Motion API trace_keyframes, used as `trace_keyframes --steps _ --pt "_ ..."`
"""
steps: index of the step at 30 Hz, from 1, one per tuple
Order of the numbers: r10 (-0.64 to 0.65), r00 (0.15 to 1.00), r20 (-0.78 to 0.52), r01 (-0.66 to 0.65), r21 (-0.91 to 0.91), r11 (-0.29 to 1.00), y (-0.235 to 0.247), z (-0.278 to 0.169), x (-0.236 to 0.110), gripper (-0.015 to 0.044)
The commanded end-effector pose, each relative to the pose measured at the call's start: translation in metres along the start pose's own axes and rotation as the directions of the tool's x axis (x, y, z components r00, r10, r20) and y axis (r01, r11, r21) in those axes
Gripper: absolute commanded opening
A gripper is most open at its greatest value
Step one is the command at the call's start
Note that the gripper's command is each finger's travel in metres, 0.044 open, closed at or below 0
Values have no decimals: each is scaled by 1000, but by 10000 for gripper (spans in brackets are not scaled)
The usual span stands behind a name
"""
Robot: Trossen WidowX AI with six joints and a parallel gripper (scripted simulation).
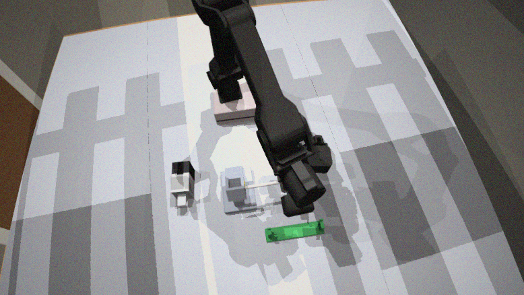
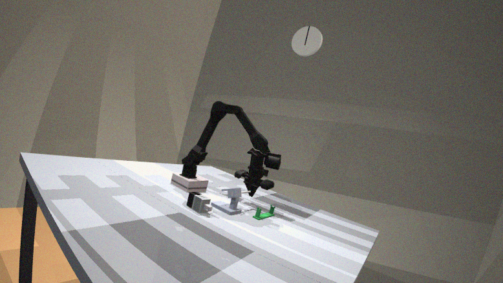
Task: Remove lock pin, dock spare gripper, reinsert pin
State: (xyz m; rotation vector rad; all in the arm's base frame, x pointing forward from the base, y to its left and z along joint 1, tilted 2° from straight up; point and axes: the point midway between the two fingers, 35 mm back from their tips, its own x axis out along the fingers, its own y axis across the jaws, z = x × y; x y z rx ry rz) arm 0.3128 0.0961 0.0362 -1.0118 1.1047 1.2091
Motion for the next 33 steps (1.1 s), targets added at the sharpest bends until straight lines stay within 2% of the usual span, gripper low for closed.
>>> trace_keyframes --steps 1,33 --pt "-1 1000 -3 1 2 1000 -1 4 0 0" --pt "8 1000 -9 -8 3 1000 -1 29 1 0"
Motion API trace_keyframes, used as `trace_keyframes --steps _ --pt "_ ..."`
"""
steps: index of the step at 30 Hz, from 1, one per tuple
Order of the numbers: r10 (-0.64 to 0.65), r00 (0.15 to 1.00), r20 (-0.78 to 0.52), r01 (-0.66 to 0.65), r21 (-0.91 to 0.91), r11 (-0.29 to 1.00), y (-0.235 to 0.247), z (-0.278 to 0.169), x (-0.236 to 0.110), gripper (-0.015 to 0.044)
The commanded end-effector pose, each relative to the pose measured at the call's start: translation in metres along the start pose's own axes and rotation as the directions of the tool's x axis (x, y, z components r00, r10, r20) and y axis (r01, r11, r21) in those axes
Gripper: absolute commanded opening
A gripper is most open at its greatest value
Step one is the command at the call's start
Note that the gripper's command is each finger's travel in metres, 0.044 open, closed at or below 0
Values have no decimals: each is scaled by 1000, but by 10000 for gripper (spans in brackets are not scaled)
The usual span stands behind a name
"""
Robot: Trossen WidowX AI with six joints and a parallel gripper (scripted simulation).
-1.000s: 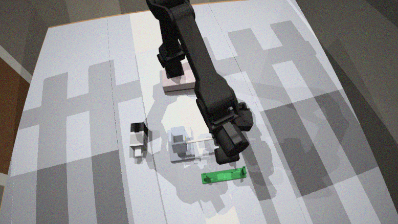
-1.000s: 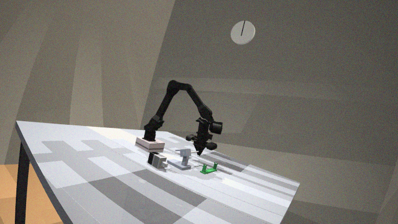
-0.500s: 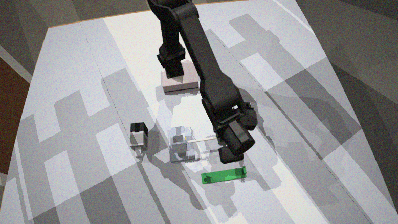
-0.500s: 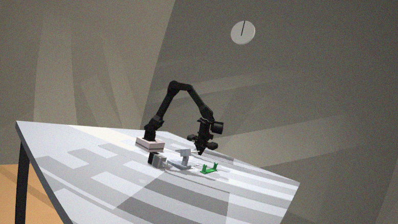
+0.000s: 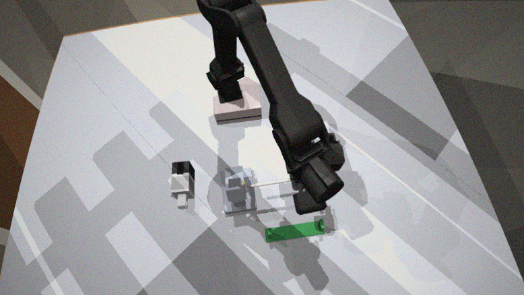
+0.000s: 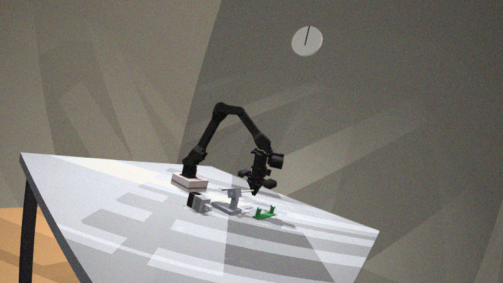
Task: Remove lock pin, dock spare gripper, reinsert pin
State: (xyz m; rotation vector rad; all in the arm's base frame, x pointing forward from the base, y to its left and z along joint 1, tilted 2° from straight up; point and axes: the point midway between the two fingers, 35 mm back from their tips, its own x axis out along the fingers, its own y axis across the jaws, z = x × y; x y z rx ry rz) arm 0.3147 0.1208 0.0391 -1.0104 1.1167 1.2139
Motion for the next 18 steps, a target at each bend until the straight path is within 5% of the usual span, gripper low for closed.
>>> trace_keyframes --steps 1,18 --pt "-2 1000 -3 2 2 1000 -1 5 -1 0" --pt "4 1000 -5 -4 3 1000 -1 17 -2 0"
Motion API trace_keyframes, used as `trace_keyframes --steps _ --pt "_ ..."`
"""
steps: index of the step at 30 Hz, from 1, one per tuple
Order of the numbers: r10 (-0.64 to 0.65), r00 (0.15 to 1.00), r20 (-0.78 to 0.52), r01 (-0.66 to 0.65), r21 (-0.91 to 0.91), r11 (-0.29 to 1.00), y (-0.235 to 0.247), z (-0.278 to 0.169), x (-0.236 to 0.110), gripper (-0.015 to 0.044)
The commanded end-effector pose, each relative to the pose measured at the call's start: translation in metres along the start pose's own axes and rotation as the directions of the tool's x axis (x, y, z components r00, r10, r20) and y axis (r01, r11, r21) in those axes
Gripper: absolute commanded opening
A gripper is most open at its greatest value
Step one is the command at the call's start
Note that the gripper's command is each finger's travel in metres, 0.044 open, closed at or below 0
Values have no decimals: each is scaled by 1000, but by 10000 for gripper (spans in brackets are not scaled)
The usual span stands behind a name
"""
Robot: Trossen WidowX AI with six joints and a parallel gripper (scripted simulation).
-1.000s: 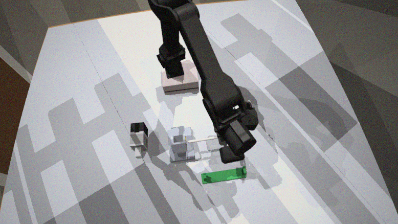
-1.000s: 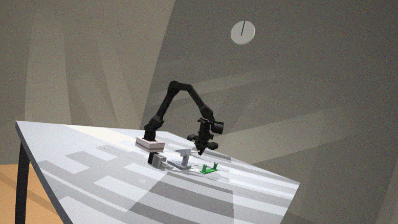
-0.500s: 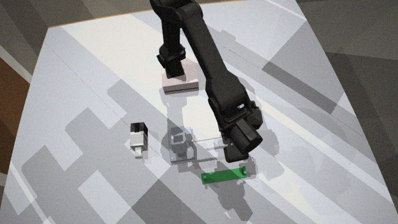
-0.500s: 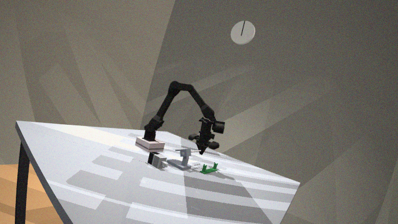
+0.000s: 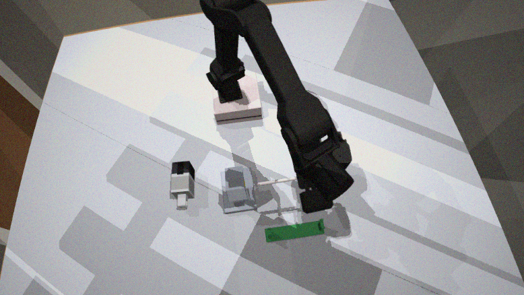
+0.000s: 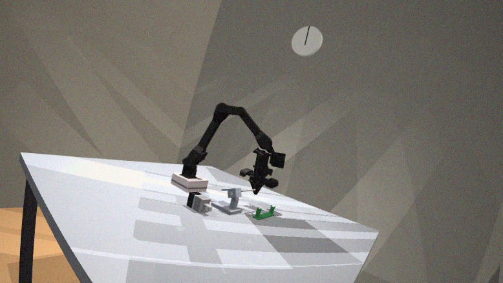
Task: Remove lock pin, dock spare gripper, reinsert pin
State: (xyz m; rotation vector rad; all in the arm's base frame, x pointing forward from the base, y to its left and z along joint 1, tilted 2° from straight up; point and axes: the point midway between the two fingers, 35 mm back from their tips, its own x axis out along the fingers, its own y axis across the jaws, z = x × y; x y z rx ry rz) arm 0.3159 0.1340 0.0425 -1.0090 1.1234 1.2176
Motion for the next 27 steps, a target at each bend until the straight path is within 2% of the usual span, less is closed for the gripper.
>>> trace_keyframes --steps 1,19,27 --pt "-2 1000 -2 2 2 1000 -1 3 -1 0" --pt "19 1000 -9 -19 1 1000 5 5 -28 0" --pt "23 1000 -11 -23 2 1000 3 4 -21 0"
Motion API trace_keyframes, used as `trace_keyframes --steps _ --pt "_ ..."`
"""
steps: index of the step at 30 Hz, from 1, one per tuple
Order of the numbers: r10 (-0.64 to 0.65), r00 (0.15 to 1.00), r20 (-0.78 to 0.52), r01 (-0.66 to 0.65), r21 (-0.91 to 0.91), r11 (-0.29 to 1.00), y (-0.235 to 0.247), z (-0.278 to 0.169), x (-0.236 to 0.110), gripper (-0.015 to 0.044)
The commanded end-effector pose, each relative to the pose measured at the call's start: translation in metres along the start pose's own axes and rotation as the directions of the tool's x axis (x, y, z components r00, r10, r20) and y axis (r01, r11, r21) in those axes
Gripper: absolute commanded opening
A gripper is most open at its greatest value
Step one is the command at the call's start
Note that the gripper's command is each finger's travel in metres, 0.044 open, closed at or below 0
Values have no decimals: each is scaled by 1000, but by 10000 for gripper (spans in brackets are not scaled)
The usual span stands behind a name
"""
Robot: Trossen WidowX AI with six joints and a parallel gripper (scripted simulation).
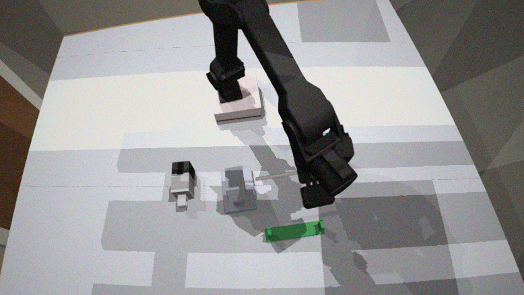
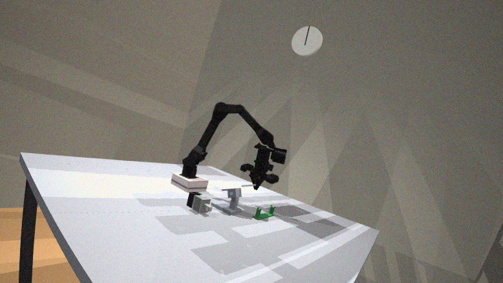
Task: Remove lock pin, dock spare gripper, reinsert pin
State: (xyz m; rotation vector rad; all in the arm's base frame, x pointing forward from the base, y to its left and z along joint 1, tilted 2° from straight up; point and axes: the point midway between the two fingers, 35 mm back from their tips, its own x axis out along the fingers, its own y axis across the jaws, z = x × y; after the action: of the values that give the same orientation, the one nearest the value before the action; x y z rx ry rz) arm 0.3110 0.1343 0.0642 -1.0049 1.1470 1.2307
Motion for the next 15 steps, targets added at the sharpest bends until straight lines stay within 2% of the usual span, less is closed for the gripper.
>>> trace_keyframes --steps 1,15 --pt "0 1000 0 0 1 1000 -4 2 0 0" --pt "-6 1000 2 6 7 1000 -44 21 -7 0"
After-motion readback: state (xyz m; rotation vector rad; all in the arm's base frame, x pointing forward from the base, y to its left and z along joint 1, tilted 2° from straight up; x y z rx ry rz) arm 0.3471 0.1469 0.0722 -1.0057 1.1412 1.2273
